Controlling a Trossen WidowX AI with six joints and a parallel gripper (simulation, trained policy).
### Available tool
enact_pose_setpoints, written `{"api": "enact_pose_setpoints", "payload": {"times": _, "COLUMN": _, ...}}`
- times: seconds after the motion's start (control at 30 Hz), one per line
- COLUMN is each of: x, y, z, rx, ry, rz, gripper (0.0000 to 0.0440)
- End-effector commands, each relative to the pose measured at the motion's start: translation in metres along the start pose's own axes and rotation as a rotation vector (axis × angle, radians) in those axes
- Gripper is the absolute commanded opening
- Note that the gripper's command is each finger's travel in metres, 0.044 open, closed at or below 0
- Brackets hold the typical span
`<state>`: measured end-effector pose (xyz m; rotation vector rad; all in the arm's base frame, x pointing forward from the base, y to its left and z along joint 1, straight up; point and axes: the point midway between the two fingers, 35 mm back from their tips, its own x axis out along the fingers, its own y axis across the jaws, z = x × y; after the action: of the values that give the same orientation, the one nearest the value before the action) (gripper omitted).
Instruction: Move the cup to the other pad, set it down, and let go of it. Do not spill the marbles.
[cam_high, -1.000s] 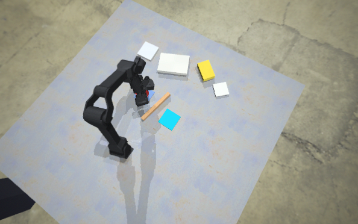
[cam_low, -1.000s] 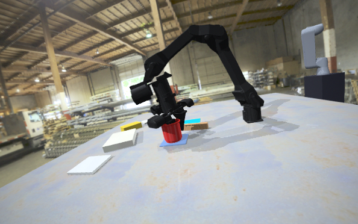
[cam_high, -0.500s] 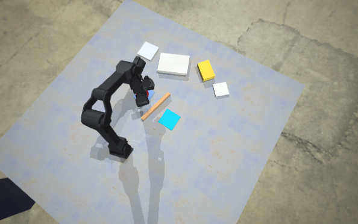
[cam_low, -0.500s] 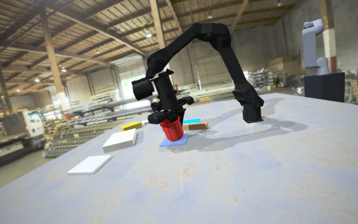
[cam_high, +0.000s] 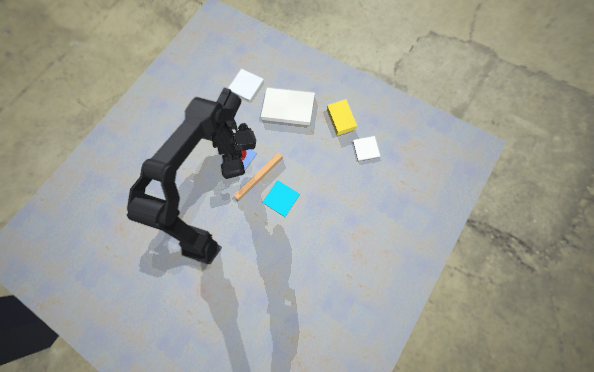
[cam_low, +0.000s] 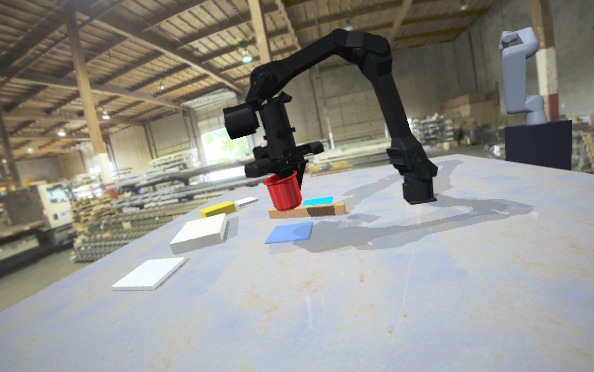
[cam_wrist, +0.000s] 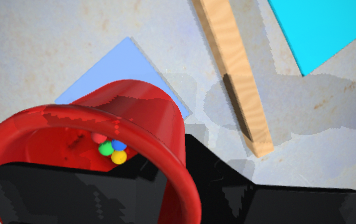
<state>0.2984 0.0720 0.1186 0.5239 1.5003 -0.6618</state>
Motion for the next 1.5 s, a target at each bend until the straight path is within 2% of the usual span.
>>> {"api": "enact_pose_setpoints", "payload": {"times": 0.0, "x": -0.016, "y": -0.004, "z": 0.006, "rx": 0.041, "ry": -0.012, "rz": 0.03, "gripper": 0.0002}}
{"api": "enact_pose_setpoints", "payload": {"times": 0.3, "x": -0.036, "y": -0.015, "z": 0.025, "rx": 0.12, "ry": -0.046, "rz": 0.077, "gripper": 0.0}}
{"api": "enact_pose_setpoints", "payload": {"times": 0.67, "x": -0.046, "y": -0.036, "z": 0.056, "rx": 0.211, "ry": -0.096, "rz": 0.122, "gripper": 0.0}}
{"api": "enact_pose_setpoints", "payload": {"times": 1.47, "x": -0.035, "y": -0.095, "z": 0.106, "rx": 0.387, "ry": -0.156, "rz": 0.149, "gripper": 0.0}}
